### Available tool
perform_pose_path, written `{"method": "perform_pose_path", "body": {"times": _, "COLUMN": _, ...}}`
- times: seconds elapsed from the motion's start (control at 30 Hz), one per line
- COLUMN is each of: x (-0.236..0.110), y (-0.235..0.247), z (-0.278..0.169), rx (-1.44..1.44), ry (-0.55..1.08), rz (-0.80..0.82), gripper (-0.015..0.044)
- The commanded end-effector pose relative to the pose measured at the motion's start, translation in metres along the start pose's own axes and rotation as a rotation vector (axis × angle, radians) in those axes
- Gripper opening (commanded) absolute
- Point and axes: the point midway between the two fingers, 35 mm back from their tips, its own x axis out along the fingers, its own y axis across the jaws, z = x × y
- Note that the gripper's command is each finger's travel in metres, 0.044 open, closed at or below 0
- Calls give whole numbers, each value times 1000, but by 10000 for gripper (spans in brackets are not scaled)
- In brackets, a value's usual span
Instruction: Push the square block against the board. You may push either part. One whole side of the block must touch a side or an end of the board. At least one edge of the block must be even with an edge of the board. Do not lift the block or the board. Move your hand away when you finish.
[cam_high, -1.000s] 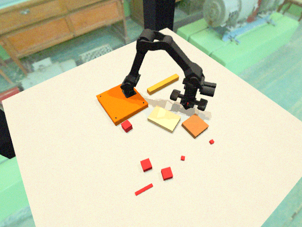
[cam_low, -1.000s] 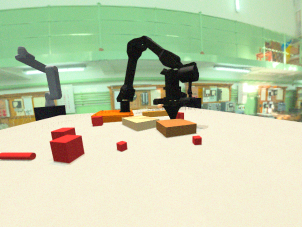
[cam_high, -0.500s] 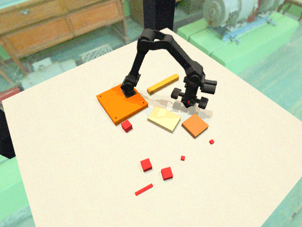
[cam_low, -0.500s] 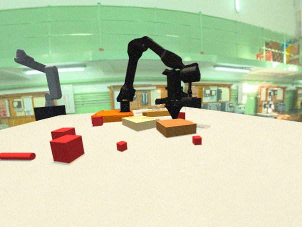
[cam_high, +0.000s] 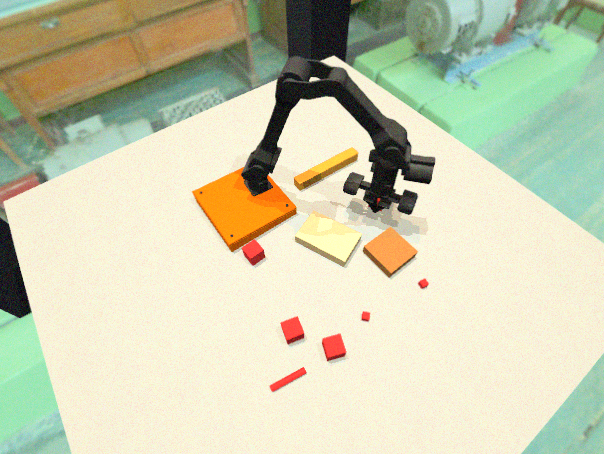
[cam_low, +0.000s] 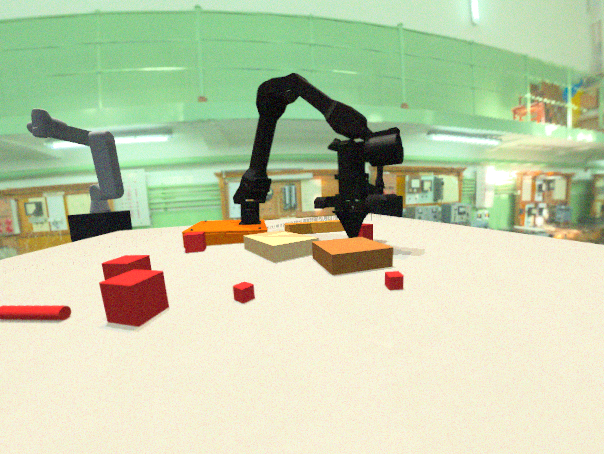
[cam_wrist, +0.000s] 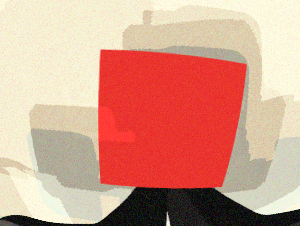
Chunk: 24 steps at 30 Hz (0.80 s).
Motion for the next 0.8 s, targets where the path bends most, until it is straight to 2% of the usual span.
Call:
{"method": "perform_pose_path", "body": {"times": 0.0, "x": 0, "y": 0, "z": 4, "rx": 4, "ry": 2, "rz": 1, "gripper": 0}}
{"method": "perform_pose_path", "body": {"times": 0.77, "x": 0, "y": 2, "z": 23, "rx": 4, "ry": 0, "rz": 1, "gripper": 0}}
